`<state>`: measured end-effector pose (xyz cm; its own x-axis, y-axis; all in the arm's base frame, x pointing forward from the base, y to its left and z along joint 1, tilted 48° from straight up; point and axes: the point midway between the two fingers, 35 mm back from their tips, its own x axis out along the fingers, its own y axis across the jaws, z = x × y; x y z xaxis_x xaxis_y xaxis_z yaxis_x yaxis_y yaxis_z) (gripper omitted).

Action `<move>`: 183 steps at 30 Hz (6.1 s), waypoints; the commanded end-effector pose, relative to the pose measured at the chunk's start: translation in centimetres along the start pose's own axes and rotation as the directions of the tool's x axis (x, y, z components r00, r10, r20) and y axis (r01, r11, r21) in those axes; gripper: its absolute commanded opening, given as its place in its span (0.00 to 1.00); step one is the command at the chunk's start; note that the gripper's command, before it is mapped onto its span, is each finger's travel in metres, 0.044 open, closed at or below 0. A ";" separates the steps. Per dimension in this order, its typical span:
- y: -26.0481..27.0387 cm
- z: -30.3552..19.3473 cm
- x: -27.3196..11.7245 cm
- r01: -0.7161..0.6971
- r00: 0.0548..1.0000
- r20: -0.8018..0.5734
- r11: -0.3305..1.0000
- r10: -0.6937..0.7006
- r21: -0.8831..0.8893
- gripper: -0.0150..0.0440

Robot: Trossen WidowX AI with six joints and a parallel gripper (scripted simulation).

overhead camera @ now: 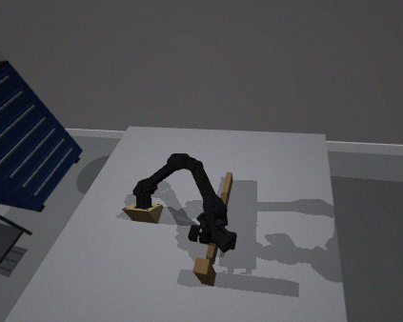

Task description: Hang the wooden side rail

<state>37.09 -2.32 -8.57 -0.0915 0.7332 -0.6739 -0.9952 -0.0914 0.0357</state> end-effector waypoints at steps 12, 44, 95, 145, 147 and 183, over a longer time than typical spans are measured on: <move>0.0 -0.5 -0.3 0.013 1.000 -0.006 1.000 -0.013 -0.003 0.25; 0.1 -0.8 -0.3 0.013 1.000 -0.006 1.000 -0.013 -0.003 0.25; -0.2 -1.2 -0.5 0.013 1.000 -0.006 1.000 -0.013 -0.003 0.25; 0.1 -1.7 -0.3 0.013 1.000 -0.006 1.000 -0.013 -0.003 0.25; 0.1 -1.7 -0.3 0.013 1.000 -0.006 1.000 -0.013 -0.003 0.25; -0.2 -2.0 -0.6 0.014 1.000 -0.007 1.000 -0.014 -0.003 0.25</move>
<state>37.10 -3.47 -9.83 -0.0921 0.7331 -0.6739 -0.9952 -0.0911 0.0368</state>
